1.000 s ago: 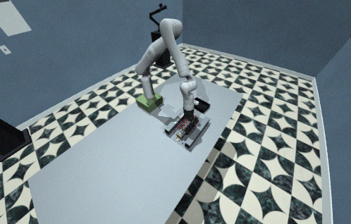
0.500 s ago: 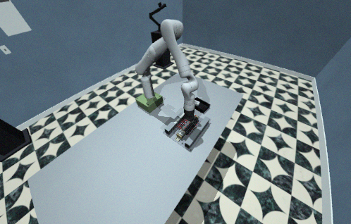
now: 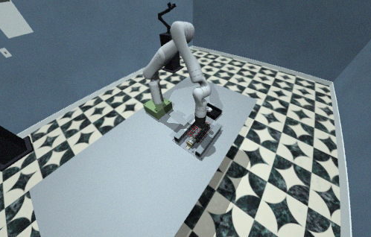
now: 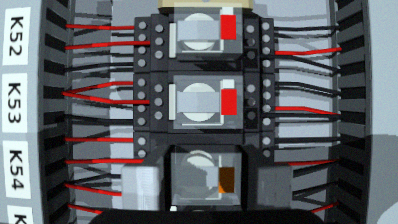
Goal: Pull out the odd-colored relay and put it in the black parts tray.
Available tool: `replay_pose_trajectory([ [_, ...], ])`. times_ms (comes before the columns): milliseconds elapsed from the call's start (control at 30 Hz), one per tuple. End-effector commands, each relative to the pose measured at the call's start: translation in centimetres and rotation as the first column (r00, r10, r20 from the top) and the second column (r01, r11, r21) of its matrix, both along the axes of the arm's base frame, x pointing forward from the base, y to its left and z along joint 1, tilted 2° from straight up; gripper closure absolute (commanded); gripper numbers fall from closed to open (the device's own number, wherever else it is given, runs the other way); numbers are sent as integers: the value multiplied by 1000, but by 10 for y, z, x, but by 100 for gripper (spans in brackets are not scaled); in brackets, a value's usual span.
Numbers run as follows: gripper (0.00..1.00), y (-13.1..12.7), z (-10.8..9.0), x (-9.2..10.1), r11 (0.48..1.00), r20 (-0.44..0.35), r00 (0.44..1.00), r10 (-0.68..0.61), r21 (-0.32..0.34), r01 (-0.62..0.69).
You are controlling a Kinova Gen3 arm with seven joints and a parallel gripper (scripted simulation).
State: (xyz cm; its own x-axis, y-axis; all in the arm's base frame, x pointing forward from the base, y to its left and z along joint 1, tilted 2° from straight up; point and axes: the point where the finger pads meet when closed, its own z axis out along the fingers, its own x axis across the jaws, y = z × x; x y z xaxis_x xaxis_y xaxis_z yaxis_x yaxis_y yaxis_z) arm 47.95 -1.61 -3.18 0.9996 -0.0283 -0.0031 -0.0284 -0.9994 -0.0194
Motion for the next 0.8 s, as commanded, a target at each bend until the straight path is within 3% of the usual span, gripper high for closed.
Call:
replay_pose_trajectory([
  [0, 100, 0, 1, 1, 1000, 0, 1000, 0, 0, 0],
  [767, 100, 0, 1, 2, 1000, -32, 999, 1, 1, -1],
])
